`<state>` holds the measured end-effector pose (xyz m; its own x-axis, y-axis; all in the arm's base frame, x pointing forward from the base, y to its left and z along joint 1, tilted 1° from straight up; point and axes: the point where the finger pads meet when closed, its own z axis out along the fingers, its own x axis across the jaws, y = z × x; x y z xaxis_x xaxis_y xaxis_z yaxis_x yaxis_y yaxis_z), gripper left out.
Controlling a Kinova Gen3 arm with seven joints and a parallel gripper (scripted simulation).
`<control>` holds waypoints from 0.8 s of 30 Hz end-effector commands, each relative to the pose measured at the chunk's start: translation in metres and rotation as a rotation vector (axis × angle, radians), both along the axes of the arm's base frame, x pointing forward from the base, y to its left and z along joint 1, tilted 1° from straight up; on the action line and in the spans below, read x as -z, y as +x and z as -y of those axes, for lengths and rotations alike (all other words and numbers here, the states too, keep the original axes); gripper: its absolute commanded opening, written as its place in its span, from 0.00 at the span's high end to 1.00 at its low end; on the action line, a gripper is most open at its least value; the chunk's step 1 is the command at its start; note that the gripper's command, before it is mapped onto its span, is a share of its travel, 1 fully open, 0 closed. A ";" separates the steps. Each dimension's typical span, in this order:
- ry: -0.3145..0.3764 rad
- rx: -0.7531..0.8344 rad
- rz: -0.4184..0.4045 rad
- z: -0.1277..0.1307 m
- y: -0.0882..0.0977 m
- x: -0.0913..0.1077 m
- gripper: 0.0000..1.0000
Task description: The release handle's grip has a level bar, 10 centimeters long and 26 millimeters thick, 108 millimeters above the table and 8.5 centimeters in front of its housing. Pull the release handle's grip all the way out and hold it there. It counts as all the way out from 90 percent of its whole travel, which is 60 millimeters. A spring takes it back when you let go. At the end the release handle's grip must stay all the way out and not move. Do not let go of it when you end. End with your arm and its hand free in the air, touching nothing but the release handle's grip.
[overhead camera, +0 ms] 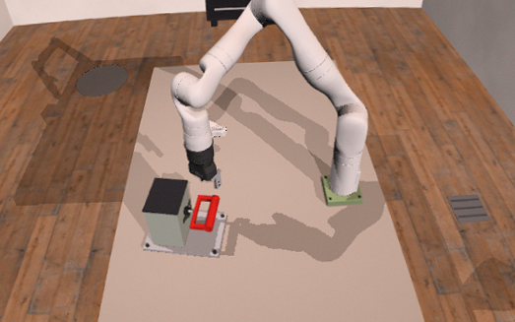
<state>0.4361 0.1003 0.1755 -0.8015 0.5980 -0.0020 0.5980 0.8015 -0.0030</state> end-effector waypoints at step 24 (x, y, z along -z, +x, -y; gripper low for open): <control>0.002 -0.131 0.002 -0.017 0.001 0.000 0.00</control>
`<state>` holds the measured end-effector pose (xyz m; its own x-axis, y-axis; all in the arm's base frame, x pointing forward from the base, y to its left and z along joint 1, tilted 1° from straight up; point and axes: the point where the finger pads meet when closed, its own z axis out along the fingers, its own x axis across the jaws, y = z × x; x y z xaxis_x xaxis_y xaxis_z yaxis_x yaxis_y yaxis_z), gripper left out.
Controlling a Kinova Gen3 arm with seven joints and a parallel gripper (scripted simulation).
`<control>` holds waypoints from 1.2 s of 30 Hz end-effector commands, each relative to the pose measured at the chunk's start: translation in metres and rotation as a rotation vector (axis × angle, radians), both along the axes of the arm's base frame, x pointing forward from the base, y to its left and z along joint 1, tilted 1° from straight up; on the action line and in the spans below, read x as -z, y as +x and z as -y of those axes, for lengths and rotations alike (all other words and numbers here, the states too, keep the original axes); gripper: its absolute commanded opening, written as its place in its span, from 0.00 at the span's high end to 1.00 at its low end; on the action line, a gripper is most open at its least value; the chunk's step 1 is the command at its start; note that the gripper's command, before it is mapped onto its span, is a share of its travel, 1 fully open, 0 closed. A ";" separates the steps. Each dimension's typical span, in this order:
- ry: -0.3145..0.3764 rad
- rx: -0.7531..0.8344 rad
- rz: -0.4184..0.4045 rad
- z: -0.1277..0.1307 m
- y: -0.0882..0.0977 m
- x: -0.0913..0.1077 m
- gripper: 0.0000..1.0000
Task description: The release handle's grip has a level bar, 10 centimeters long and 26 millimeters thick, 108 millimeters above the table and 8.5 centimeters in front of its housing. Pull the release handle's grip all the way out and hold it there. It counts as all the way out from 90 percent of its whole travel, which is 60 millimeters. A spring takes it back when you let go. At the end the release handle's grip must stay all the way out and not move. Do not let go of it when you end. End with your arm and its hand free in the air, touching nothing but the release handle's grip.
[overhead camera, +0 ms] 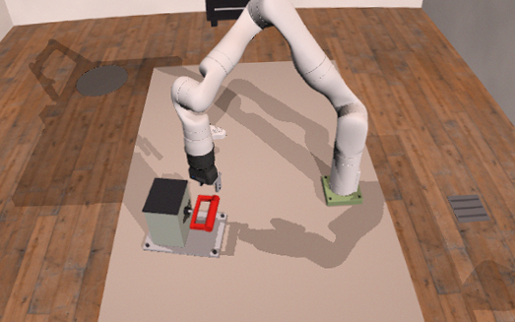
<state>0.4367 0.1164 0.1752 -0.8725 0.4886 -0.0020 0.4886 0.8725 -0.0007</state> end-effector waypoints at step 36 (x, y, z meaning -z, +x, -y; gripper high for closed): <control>0.004 -0.209 0.006 -0.027 0.001 -0.001 0.00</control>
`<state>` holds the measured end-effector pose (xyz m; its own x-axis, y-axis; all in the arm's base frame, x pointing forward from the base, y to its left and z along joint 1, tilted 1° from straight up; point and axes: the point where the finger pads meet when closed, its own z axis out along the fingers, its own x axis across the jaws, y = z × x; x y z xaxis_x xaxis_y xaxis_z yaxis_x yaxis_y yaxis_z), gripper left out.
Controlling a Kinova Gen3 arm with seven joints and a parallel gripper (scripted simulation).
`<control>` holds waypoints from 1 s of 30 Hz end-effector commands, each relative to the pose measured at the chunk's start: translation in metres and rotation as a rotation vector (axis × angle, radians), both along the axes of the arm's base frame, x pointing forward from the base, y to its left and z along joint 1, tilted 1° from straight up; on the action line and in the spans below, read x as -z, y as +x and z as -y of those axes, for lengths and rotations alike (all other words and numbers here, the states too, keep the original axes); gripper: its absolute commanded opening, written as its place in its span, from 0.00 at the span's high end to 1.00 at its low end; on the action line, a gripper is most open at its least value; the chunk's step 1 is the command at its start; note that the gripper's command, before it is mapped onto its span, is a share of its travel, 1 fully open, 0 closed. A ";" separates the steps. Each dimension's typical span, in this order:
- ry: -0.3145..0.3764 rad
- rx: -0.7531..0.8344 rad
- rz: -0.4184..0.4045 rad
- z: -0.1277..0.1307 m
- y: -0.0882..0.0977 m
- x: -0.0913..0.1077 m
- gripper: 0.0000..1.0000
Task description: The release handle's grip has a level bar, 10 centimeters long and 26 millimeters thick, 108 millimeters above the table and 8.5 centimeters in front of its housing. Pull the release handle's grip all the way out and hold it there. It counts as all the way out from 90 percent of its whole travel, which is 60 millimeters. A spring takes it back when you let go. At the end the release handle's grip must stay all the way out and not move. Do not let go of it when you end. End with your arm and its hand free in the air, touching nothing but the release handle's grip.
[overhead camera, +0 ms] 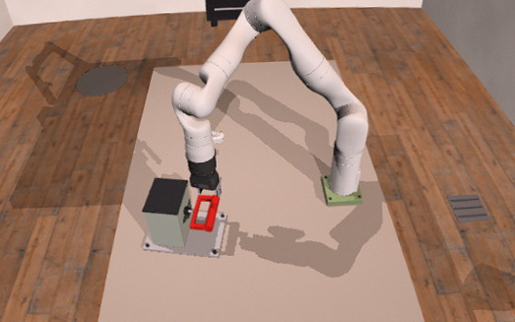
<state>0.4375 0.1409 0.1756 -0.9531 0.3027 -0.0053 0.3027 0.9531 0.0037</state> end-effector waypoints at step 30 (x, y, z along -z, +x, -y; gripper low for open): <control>0.003 -0.095 0.003 -0.014 0.000 -0.001 0.00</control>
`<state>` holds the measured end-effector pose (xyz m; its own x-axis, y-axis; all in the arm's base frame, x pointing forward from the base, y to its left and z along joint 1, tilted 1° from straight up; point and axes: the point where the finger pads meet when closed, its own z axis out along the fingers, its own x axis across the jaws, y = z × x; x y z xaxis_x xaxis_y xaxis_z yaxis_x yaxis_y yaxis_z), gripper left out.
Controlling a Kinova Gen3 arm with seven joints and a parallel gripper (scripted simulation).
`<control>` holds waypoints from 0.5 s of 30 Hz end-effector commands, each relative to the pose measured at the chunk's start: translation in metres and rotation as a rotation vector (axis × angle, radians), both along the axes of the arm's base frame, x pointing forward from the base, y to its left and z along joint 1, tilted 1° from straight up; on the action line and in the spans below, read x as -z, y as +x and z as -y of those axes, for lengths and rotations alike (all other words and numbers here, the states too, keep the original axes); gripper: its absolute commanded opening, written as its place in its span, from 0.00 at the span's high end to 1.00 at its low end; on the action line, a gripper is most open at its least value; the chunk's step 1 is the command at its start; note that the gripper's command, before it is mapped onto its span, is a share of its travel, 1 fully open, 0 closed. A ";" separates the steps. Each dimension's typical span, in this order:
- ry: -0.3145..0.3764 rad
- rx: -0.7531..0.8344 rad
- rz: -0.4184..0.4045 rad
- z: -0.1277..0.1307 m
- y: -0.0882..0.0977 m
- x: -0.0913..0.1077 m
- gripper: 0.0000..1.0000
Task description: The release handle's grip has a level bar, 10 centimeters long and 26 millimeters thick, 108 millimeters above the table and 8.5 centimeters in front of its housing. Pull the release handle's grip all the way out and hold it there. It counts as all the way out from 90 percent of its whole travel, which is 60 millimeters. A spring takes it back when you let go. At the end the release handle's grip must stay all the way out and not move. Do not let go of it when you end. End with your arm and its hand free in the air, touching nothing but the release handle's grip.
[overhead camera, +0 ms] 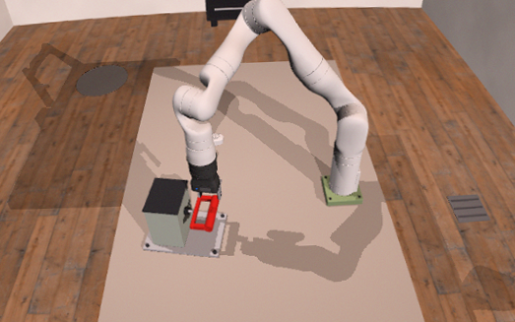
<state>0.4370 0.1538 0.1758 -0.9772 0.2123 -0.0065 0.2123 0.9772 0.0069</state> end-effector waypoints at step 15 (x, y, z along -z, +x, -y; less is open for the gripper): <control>0.001 -0.031 0.002 -0.005 0.000 -0.001 0.00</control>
